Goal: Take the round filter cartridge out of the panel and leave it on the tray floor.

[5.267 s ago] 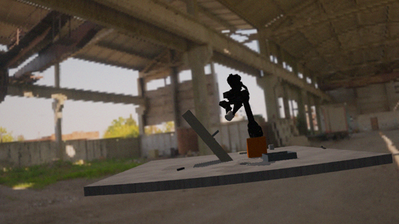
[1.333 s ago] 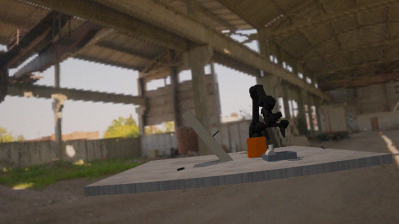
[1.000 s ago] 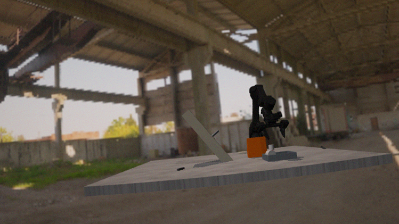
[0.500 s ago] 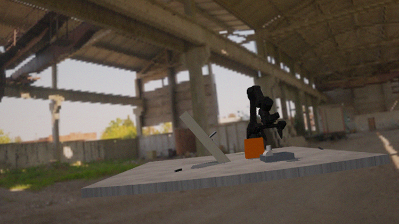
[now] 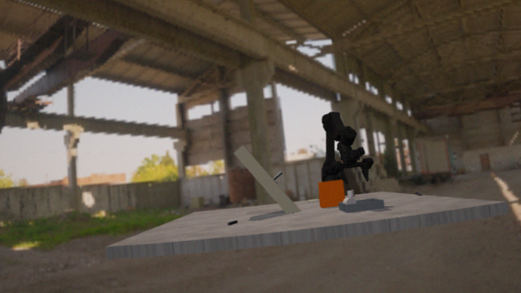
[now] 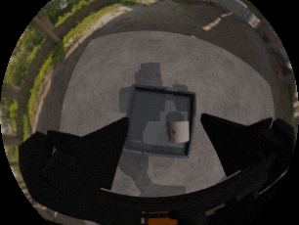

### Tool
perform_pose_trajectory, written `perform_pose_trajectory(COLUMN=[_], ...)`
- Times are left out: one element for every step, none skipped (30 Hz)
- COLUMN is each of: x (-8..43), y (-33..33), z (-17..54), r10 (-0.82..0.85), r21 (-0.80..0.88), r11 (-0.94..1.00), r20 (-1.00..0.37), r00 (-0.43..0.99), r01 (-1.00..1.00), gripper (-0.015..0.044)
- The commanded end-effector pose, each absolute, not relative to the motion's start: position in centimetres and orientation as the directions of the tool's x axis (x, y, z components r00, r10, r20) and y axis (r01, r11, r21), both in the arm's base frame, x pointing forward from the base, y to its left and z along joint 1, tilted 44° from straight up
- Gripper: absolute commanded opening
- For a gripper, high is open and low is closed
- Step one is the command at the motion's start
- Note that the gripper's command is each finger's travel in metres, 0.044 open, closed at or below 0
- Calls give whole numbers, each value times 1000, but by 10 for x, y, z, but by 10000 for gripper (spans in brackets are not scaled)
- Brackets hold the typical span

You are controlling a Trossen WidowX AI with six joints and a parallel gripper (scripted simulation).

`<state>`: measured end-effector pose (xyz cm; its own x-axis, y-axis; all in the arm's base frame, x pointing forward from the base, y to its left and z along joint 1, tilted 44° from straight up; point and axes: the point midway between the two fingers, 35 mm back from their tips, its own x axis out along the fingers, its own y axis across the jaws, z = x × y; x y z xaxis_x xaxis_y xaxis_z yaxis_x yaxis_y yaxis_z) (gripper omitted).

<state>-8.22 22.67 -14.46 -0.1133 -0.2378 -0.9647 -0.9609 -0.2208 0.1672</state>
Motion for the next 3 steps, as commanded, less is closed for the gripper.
perform_pose_trajectory(x=[-82,-82,-82], y=[227,227,227], z=[-145,-145,-145], r10=[-236,-236,-236], r21=[167,167,167], r11=[-220,-220,-220], r20=[-965,-965,-965], r00=[-114,-114,-114], r01=[-961,-961,-961], gripper=[440,440,440])
